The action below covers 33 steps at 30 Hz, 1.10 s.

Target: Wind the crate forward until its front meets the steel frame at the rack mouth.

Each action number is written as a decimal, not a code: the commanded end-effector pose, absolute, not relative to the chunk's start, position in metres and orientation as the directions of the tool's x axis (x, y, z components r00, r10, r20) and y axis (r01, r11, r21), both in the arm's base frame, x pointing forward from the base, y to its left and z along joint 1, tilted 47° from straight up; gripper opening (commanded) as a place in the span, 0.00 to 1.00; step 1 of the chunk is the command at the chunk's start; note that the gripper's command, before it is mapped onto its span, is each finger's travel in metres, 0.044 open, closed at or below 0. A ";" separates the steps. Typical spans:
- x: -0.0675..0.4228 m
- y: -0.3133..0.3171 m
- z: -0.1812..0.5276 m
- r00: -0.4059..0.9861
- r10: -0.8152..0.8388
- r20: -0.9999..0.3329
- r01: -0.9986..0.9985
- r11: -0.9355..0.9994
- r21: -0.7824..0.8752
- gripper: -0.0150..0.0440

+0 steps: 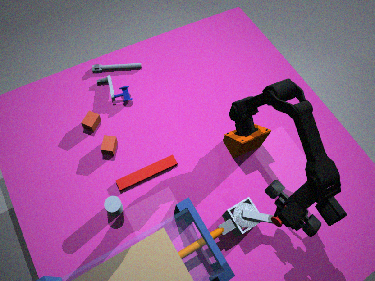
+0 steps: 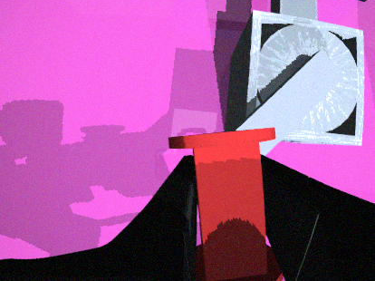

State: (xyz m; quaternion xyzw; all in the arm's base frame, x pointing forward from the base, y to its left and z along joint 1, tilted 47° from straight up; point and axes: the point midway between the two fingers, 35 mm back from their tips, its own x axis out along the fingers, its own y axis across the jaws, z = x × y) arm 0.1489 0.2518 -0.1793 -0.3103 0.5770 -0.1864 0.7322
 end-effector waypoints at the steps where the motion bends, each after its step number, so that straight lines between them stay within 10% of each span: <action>1: 0.138 0.243 -0.175 0.251 -0.650 -0.718 -0.101 0.720 -0.687 0.25; 33: 0.120 0.220 -0.148 0.249 -0.652 -0.716 -0.102 0.718 -0.689 0.25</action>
